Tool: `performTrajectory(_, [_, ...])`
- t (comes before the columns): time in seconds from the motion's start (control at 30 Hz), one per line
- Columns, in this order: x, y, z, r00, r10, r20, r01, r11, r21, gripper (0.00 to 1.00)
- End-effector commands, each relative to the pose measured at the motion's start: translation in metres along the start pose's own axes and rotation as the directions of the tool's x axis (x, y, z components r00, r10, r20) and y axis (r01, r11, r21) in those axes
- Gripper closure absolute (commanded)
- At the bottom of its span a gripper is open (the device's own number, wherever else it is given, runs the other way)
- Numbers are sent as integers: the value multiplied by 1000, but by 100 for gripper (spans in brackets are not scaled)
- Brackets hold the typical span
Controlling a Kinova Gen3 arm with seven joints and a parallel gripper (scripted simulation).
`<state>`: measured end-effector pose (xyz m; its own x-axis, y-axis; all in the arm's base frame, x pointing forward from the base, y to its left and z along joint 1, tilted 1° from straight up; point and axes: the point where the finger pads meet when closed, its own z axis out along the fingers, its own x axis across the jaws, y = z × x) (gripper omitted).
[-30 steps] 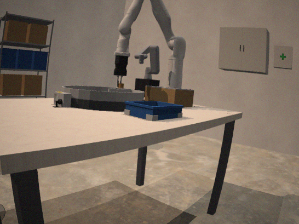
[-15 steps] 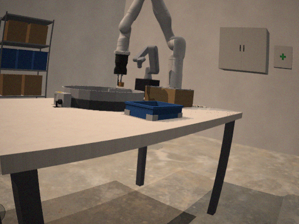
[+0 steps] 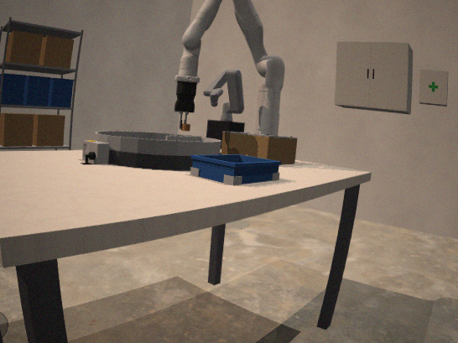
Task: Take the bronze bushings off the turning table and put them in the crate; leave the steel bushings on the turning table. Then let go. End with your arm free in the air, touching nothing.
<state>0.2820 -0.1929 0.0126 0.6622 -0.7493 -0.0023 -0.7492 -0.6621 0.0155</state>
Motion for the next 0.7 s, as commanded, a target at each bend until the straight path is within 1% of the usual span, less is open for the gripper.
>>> performTrajectory(0.0, [1, -1, -1, 1000, -1, -3, 1, 1000, 1, 100])
performTrajectory(0.2, [1, -1, -1, 1000, -1, -3, 1, 1000, 1, 100])
performTrajectory(0.37, [1, -1, -18, 1000, -2, -4, 2, 1000, 2, 100])
performTrajectory(0.67, [1, -1, -18, 1000, -2, -4, 2, 1000, 2, 100])
